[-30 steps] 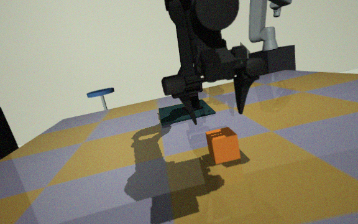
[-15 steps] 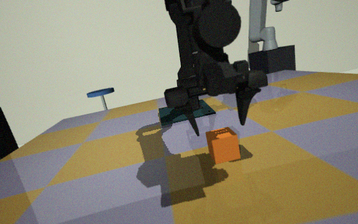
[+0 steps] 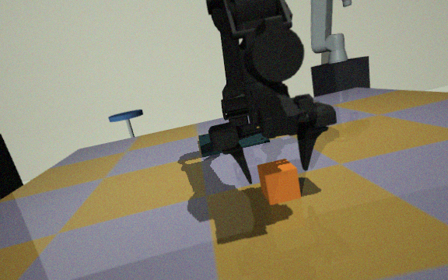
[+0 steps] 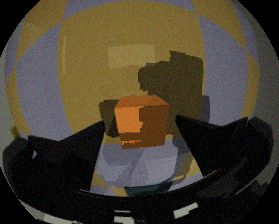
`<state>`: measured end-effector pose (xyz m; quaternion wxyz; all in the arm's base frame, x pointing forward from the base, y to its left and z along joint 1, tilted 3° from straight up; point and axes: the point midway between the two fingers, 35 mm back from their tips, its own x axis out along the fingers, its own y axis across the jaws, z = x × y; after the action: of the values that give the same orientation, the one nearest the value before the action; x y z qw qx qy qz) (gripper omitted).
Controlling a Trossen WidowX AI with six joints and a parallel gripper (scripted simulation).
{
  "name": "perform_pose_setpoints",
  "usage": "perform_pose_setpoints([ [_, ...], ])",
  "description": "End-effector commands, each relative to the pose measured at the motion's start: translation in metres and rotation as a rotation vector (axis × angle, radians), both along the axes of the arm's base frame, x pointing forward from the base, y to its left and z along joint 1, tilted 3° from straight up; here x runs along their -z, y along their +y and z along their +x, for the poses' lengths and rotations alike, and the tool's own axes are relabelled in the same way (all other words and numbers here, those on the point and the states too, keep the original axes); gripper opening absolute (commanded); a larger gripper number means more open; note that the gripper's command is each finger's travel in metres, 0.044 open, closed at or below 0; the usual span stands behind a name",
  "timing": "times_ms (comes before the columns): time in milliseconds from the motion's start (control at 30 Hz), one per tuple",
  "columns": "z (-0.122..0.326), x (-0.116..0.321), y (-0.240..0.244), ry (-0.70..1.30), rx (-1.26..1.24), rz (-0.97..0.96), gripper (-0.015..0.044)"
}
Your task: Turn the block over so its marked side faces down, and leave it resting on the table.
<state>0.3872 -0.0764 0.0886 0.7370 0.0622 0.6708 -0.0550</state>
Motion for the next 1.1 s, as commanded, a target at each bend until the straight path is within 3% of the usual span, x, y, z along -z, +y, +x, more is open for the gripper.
perform_pose_setpoints([
  [0,0.0,0.004,-0.001,0.002,0.0,-0.005,0.0414],
  [233,0.0,0.004,-0.001,0.002,0.0,-0.005,0.023],
  [867,0.0,0.004,-0.001,0.002,0.0,-0.005,0.0103],
  [1000,-0.001,-0.01,-0.001,0.002,0.0,-0.005,0.0],
  [1067,-0.002,-0.022,-0.001,0.002,0.0,-0.005,0.0],
])
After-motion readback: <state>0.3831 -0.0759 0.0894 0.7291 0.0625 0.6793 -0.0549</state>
